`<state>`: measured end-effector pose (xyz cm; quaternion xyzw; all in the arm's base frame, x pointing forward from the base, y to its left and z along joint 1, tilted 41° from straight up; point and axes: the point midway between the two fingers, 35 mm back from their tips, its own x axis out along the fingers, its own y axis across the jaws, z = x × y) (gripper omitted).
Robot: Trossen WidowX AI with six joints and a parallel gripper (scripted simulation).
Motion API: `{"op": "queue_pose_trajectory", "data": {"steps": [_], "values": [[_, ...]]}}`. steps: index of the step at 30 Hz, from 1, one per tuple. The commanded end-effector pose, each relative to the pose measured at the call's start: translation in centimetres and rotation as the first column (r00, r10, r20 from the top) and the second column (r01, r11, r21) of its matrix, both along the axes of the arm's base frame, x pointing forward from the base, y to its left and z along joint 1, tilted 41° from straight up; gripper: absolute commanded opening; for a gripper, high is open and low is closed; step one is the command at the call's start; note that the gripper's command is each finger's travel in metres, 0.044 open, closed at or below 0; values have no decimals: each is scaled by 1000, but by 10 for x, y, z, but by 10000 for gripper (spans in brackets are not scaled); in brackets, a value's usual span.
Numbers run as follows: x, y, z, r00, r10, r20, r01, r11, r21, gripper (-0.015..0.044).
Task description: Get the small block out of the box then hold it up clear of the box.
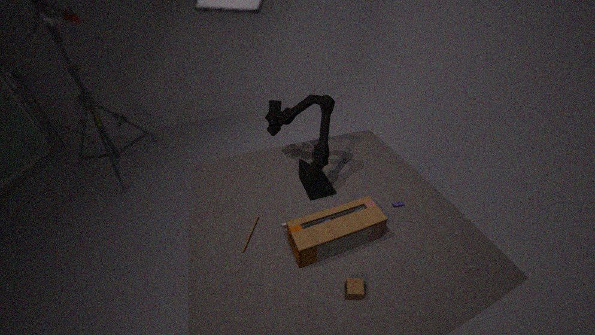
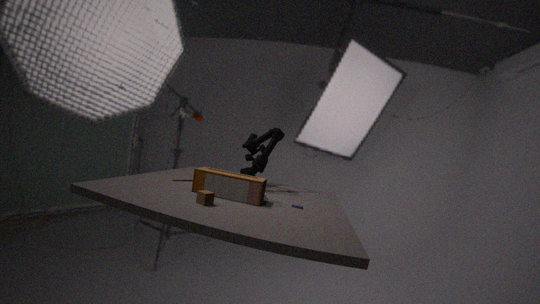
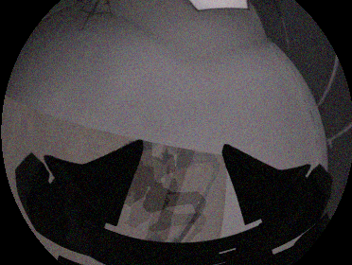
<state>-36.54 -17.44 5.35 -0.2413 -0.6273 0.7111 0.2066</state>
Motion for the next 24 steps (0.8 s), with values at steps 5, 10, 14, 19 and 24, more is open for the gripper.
{"op": "queue_pose_trajectory", "data": {"steps": [5, 10, 14, 19, 24], "values": [[5, -26, 0, 994, 101, 47, -101, 995, -8, 400], [29, -78, -5, 940, 296, 173, -306, 952, 33, 400], [70, -133, -14, 807, 491, 328, -539, 840, 70, 400], [138, -189, -25, 565, 649, 510, -783, 616, 84, 400], [214, -224, -29, 325, 726, 607, -923, 384, 34, 400]]}}
